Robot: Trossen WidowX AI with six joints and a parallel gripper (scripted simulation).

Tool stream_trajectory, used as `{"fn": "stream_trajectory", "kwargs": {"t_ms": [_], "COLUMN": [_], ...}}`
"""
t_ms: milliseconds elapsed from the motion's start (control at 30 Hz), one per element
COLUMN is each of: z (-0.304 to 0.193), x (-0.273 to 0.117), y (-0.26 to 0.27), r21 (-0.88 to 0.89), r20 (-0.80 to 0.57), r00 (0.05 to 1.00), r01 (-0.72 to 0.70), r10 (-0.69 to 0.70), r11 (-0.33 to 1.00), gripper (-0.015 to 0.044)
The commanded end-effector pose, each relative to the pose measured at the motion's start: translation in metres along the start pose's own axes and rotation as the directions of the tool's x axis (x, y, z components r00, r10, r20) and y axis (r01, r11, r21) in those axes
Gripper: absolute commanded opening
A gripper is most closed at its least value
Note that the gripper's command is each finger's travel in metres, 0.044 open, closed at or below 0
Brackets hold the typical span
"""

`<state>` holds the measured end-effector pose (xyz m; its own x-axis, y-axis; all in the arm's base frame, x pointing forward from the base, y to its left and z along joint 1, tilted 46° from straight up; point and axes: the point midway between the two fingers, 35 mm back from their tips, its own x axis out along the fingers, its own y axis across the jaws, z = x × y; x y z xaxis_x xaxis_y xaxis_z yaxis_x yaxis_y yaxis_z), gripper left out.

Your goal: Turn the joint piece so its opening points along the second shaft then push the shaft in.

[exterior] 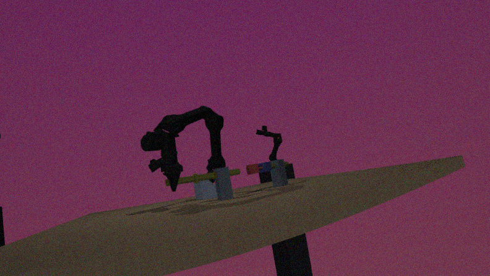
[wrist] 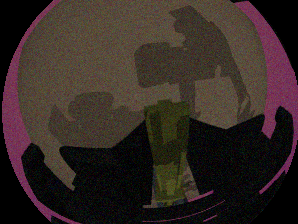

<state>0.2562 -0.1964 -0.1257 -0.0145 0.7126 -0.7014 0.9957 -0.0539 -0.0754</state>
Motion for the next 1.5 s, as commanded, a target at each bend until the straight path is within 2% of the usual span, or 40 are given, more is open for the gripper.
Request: {"fn": "stream_trajectory", "kwargs": {"t_ms": [0, 300, 333, 900, 1467], "z": [0.0, 0.0, 0.0, -0.018, -0.044], "x": [0.0, 0.0, 0.0, 0.0, 0.0], "y": [0.0, 0.0, 0.0, 0.0, 0.0], "r21": [0.0, 0.0, 0.0, 0.003, 0.004], "r20": [0.0, 0.0, 0.0, 0.0, -0.002], "r00": [1.0, 1.0, 1.0, 0.995, 0.993], "r01": [0.0, 0.0, 0.0, -0.096, -0.115], "r10": [0.0, 0.0, 0.0, 0.096, 0.115], "r11": [1.0, 1.0, 1.0, 0.995, 0.993], "gripper": [0.0067, 0.002, 0.0, 0.0, 0.0]}}
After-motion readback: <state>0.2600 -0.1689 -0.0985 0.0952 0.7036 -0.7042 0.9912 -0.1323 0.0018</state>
